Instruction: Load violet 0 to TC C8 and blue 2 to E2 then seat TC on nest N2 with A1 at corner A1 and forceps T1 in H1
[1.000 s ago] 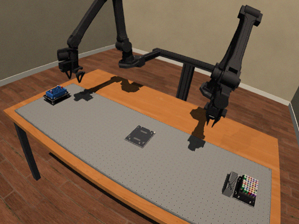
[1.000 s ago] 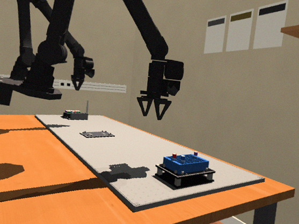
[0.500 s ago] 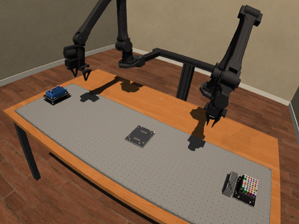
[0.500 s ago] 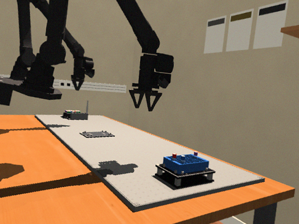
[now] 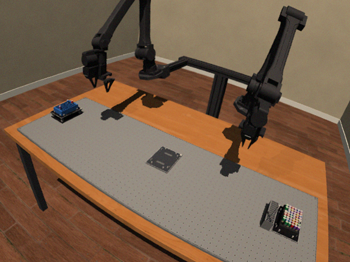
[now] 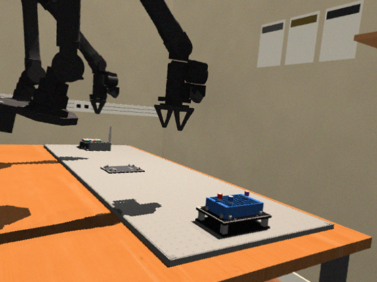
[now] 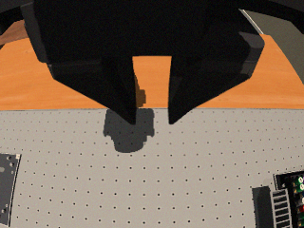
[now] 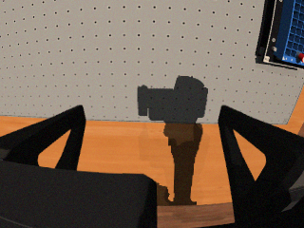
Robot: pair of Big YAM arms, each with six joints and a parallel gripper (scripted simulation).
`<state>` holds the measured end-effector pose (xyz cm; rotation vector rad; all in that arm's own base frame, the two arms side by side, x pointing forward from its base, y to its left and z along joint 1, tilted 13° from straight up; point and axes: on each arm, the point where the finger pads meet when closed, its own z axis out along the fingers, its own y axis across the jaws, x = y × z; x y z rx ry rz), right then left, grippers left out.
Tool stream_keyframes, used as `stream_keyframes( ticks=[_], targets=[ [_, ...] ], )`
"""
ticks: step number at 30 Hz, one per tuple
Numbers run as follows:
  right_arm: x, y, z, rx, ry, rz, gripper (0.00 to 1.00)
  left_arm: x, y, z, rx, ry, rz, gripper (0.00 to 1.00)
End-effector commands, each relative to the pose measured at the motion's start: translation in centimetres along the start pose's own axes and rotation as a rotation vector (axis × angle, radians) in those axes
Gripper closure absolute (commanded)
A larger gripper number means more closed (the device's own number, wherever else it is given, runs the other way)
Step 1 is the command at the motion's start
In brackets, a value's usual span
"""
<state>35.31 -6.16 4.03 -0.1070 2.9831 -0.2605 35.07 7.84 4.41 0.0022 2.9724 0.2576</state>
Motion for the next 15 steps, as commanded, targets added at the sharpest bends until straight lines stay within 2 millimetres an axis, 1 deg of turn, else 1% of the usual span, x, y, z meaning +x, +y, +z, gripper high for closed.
stream_keyframes(
  ticks=[1, 3, 4, 15],
  targets=[
    [-0.31, -0.96, -0.81, 0.013, -0.02, 0.057, 0.0, 0.26, 0.03, 0.12, 0.0, 0.019, -0.007, 0.76],
    [-0.27, -0.9, -0.64, 0.011, -0.015, 0.056, 0.0, 0.26, 0.03, 0.12, 0.0, 0.019, -0.007, 0.76],
    [-1.01, -0.57, -0.7, 0.008, -0.024, 0.034, 0.0, 0.26, 0.03, 0.12, 0.0, 0.019, -0.007, 0.76],
    [-1.01, -0.57, -0.7, 0.008, -0.024, 0.034, 0.0, 0.26, 0.03, 0.12, 0.0, 0.019, -0.007, 0.76]
  ],
)
